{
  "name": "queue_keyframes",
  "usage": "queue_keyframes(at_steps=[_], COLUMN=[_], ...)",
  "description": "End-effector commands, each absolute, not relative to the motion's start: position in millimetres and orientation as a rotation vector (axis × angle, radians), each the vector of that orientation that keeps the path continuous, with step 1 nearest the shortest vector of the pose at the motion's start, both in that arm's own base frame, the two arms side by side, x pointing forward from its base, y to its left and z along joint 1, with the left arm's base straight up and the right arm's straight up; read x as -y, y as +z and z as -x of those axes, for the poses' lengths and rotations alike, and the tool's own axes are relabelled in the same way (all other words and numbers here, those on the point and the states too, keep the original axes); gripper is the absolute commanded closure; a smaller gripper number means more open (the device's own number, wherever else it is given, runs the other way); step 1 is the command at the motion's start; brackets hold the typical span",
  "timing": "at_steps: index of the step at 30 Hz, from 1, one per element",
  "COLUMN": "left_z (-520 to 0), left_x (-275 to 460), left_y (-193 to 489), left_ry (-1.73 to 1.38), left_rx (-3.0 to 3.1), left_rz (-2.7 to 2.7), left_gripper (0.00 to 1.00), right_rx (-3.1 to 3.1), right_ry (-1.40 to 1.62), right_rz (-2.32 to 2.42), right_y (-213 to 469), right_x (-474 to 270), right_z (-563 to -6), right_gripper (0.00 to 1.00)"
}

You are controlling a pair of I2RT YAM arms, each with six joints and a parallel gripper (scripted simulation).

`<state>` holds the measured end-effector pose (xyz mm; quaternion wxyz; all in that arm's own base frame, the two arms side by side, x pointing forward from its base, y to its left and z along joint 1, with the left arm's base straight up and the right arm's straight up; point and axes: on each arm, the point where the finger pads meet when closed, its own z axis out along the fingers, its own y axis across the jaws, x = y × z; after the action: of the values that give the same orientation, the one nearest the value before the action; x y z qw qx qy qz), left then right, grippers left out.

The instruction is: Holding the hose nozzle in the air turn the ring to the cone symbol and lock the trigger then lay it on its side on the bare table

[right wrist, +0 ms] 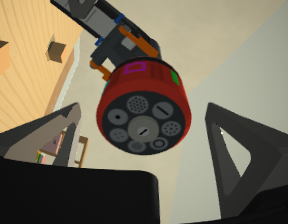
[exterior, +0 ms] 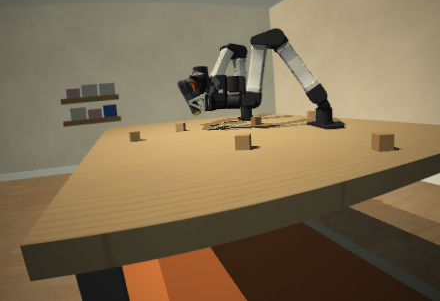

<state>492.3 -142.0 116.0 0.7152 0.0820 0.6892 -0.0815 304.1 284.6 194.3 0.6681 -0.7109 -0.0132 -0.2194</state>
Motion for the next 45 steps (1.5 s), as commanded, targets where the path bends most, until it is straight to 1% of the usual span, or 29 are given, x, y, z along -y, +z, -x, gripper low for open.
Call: queue_keyframes(at_steps=[1, 3, 7, 23, 24, 29, 34, 35, 45], left_z=[-495.9, -495.9, -495.9, -495.9, -495.9, -495.9, -495.9, -495.9, -495.9], left_x=[144.9, 144.9, 144.9, 144.9, 144.9, 144.9, 144.9, 144.9, 144.7], left_y=[171.8, 171.8, 171.8, 171.8, 171.8, 171.8, 171.8, 171.8, 171.8], left_ry=[-0.212, -0.212, -0.212, -0.212, -0.212, -0.212, -0.212, -0.212, -0.211], left_rx=[-1.368, -1.368, -1.368, -1.368, -1.368, -1.368, -1.368, -1.368, -1.368], left_rz=[-0.145, -0.145, -0.145, -0.145, -0.145, -0.145, -0.145, -0.145, -0.144], left_gripper=[0.64, 0.64, 0.64, 0.64, 0.64, 0.64, 0.64, 0.64, 0.64], right_rx=[0.051, 0.06, -0.107, -0.105, -0.08, -0.071, -0.081, -0.089, -0.095], right_ry=[-0.525, -0.525, -0.359, -0.362, -0.383, -0.398, -0.4, -0.407, -0.383], right_rz=[1.587, 1.581, 1.58, 1.578, 1.58, 1.58, 1.576, 1.577, 1.592], right_y=[202.1, 204.8, 197.9, 198.7, 197.6, 197.9, 201.9, 200.3, 192.9], right_x=[-277.9, -279.3, -279.5, -279.5, -295.4, -303.4, -295.4, -293.6, -294.3], right_z=[-301.3, -299.7, -301.0, -301.2, -308.2, -309.9, -311.6, -317.5, -312.5], right_gripper=[0.08, 0.08, 0.08, 0.08, 0.08, 0.08, 0.08, 1.0, 1.0])
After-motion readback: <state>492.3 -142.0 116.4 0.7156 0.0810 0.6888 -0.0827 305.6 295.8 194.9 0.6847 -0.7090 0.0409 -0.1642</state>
